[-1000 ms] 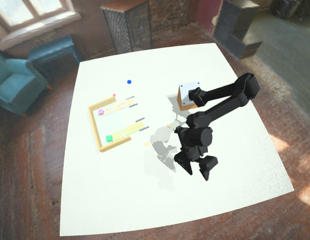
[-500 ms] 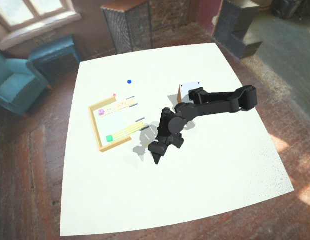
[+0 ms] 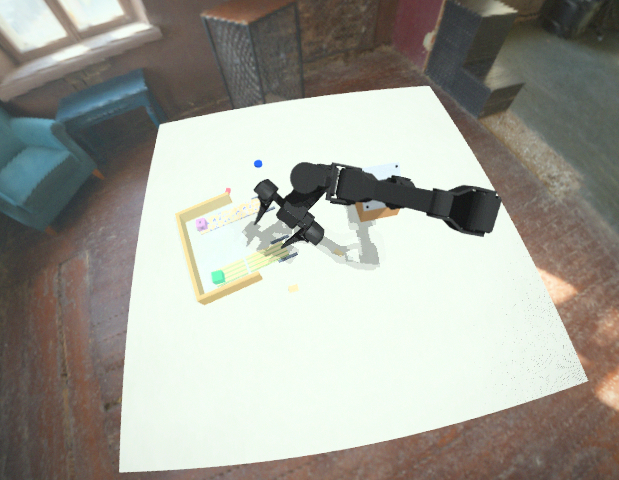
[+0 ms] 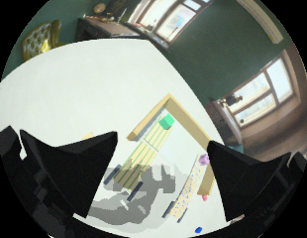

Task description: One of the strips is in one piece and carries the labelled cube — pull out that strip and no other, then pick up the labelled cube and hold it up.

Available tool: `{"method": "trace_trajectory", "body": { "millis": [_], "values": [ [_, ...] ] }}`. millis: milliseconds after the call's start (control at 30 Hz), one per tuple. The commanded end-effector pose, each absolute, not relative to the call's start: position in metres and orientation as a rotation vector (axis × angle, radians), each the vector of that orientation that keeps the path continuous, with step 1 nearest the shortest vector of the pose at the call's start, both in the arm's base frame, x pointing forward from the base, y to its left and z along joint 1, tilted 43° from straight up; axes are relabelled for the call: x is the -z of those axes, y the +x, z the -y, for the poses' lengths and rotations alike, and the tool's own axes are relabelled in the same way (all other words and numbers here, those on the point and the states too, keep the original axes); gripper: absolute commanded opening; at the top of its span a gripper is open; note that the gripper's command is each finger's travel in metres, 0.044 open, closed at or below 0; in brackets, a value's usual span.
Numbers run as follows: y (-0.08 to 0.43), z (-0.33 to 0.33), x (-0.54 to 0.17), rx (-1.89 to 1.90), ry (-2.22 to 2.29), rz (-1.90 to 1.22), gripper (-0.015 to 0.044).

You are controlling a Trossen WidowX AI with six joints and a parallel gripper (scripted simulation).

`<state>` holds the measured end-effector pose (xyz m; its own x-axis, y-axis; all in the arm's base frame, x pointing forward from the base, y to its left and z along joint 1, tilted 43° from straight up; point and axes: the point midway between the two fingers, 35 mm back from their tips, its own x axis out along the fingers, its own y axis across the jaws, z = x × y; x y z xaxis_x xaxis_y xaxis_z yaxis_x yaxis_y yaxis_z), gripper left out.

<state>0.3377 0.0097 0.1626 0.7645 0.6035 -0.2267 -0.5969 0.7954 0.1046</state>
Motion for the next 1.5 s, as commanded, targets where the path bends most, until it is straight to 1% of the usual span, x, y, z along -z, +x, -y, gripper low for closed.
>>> {"method": "trace_trajectory", "body": {
  "millis": [0,133,1100,1233,1467],
  "values": [
    [0.324,0.045,-0.112,-0.396,0.453,-0.481,0.0400],
    [0.310,0.075,-0.088,-0.229,0.705,-0.567,0.0400],
    [0.310,0.076,-0.087,-0.225,0.711,-0.569,0.0400],
    [0.318,0.081,-0.081,-0.218,0.687,-0.611,0.0295],
    [0.348,0.095,-0.053,-0.228,0.598,-0.785,0.0111]
  ]
}}
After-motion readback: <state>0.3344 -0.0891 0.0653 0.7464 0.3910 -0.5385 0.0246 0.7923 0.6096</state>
